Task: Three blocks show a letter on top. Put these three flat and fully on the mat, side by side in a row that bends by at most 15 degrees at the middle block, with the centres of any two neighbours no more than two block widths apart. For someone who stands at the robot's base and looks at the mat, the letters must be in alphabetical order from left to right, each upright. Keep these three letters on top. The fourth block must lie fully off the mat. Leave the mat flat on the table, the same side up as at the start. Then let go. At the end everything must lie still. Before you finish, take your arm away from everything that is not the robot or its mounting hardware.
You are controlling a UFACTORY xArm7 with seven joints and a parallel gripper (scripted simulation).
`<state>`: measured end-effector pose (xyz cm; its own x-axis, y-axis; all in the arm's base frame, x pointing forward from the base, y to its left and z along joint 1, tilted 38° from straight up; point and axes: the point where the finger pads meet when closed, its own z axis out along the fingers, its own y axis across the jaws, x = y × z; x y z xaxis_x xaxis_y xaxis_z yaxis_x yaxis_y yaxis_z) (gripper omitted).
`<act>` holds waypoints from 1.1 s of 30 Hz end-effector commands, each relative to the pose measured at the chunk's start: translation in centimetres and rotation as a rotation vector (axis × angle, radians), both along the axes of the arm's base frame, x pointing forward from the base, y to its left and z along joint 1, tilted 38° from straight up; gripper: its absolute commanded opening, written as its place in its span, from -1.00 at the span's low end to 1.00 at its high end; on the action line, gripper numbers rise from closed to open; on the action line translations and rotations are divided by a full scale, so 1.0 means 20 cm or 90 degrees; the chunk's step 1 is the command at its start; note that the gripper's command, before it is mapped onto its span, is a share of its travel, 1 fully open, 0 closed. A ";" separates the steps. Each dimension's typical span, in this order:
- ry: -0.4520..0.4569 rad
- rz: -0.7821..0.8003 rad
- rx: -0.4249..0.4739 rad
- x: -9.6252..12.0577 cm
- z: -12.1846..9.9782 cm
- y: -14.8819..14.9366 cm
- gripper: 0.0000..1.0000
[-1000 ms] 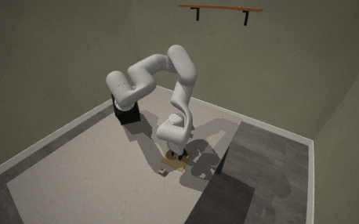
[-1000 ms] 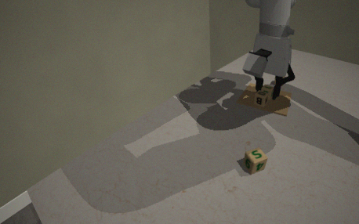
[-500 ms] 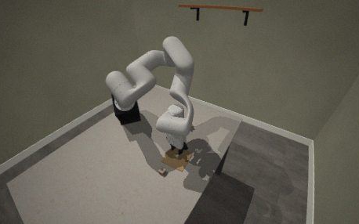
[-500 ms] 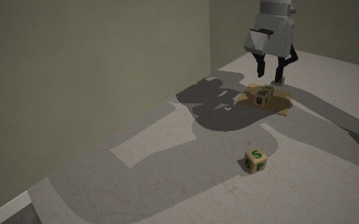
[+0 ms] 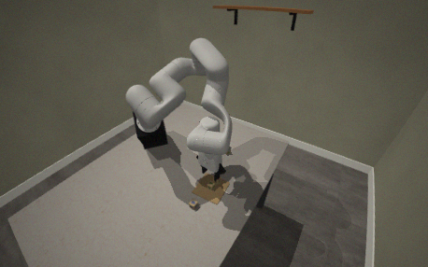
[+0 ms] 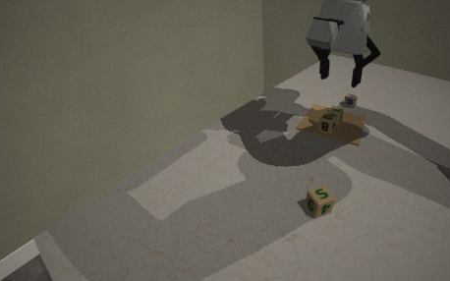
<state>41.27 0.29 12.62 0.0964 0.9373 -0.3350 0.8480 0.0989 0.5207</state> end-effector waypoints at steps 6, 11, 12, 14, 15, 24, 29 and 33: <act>-0.001 0.001 0.000 0.00 0.01 0.00 1.00; -0.001 0.001 0.000 0.00 0.01 0.00 1.00; -0.001 0.001 0.000 0.00 0.01 0.00 1.00; -0.001 0.001 0.000 0.00 0.01 0.00 1.00; -0.001 0.001 0.000 0.00 0.01 0.00 1.00; -0.015 -0.041 0.044 0.04 -0.08 0.22 1.00; -0.030 -0.089 0.085 0.06 -0.18 0.45 1.00; -0.042 -0.125 0.110 0.04 -0.27 0.61 1.00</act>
